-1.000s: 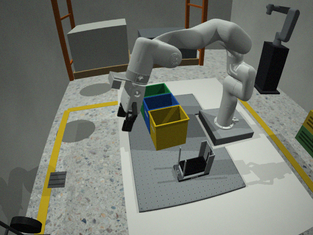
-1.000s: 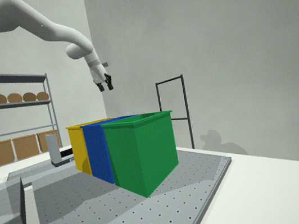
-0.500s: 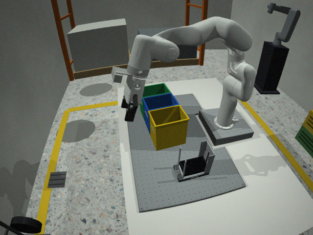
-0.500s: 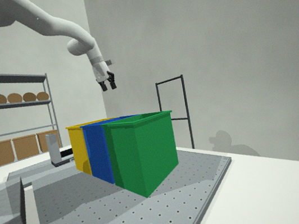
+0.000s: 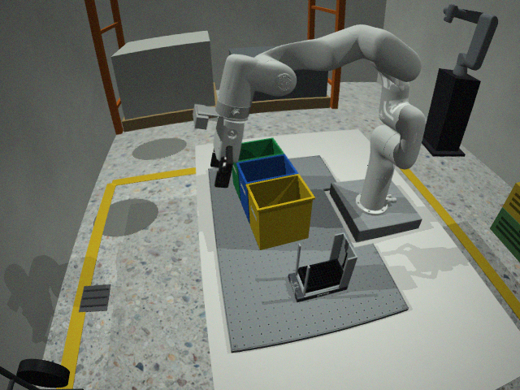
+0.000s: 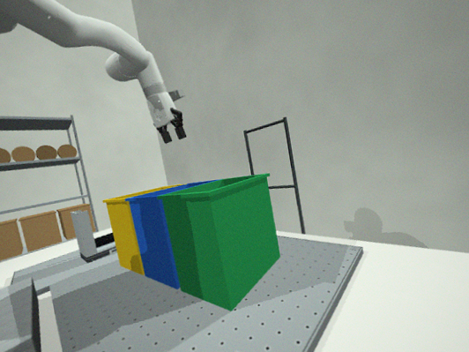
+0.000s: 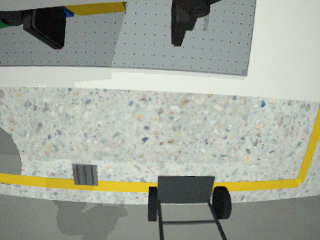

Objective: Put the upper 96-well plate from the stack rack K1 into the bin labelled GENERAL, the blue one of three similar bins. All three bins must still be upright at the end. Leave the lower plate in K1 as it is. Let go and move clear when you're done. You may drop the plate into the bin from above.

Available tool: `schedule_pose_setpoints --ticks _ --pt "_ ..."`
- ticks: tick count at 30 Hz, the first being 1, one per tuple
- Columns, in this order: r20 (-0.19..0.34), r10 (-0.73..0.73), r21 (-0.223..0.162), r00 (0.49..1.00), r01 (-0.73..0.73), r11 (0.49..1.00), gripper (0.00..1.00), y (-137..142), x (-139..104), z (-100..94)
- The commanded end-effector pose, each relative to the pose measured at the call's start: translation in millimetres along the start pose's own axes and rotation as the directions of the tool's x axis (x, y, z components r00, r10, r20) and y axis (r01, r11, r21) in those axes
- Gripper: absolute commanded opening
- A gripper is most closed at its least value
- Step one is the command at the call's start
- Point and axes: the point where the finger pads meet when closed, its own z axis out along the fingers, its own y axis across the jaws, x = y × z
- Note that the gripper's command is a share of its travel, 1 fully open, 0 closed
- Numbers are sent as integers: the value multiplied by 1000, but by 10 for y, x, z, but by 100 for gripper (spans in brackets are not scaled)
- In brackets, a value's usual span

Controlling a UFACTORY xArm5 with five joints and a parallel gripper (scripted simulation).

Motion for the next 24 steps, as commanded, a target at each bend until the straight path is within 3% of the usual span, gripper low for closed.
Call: schedule_pose_setpoints --ticks 1,3,6,16,18,24 --pt "-2 3 -8 1000 -3 1000 100 196 -105 -28" --pt "-2 3 -8 1000 -3 1000 100 196 -105 -28" --pt "59 48 -25 997 -47 999 100 356 -183 -32" --pt "57 48 -37 997 -46 998 100 693 -432 -46" --pt "108 89 -49 990 -84 995 100 786 -496 -50" --pt "117 96 -55 989 -90 994 100 932 -627 -58"
